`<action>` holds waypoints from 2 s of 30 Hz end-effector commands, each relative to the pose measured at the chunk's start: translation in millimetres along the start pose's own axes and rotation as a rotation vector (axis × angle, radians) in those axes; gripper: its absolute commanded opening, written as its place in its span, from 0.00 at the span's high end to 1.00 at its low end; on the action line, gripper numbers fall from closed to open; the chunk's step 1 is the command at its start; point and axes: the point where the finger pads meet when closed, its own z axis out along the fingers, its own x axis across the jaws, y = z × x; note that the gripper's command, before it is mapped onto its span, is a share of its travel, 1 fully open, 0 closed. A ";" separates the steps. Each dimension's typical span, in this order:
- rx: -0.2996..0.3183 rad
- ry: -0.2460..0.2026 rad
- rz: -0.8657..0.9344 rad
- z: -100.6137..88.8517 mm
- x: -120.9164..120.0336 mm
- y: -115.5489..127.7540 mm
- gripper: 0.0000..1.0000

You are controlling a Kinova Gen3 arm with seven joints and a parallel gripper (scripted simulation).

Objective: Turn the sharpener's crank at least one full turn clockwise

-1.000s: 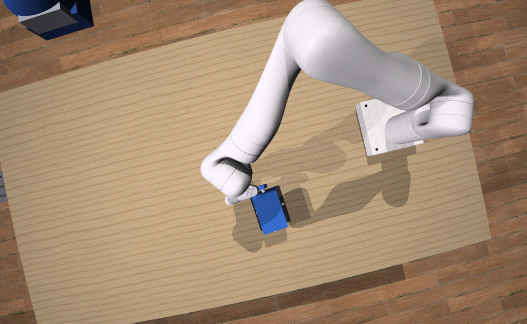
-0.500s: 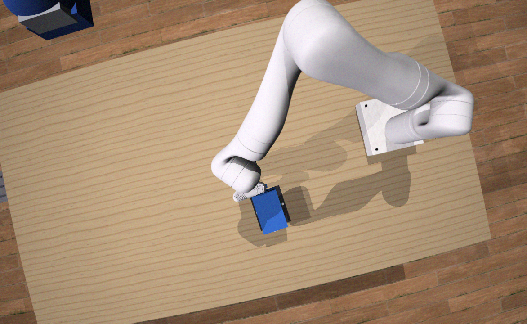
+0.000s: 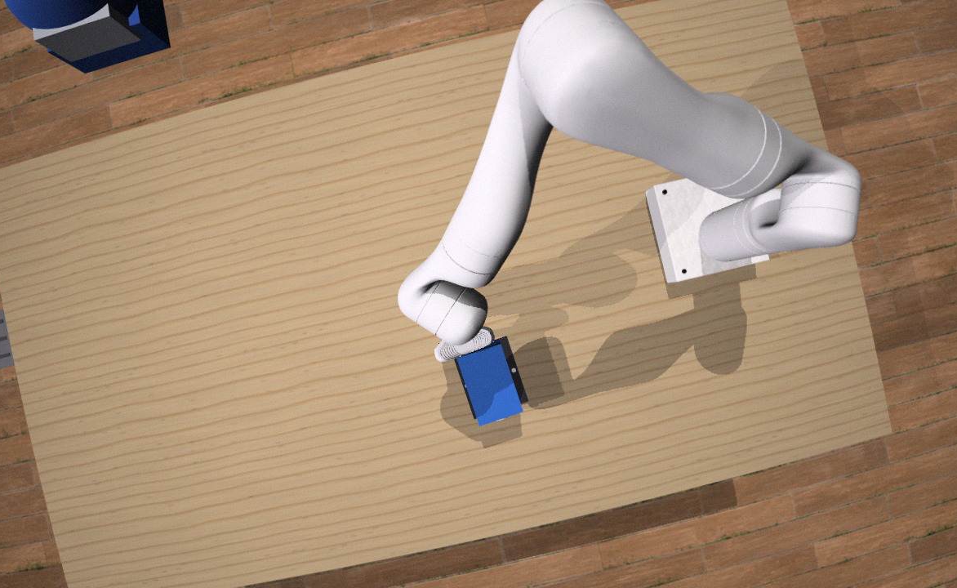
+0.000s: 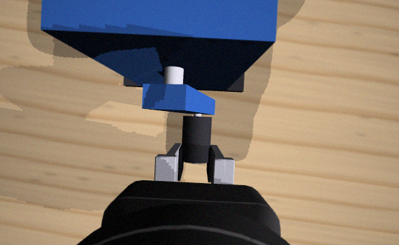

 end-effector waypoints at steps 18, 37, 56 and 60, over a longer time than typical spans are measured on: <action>0.000 -0.001 -0.001 -0.1 -3.2 0.0 1.00; 0.000 -0.001 -0.001 -0.1 -3.2 0.0 1.00; 0.000 -0.001 -0.001 0.4 -6.9 0.0 1.00; 0.000 -0.001 -0.001 0.6 -8.7 0.0 1.00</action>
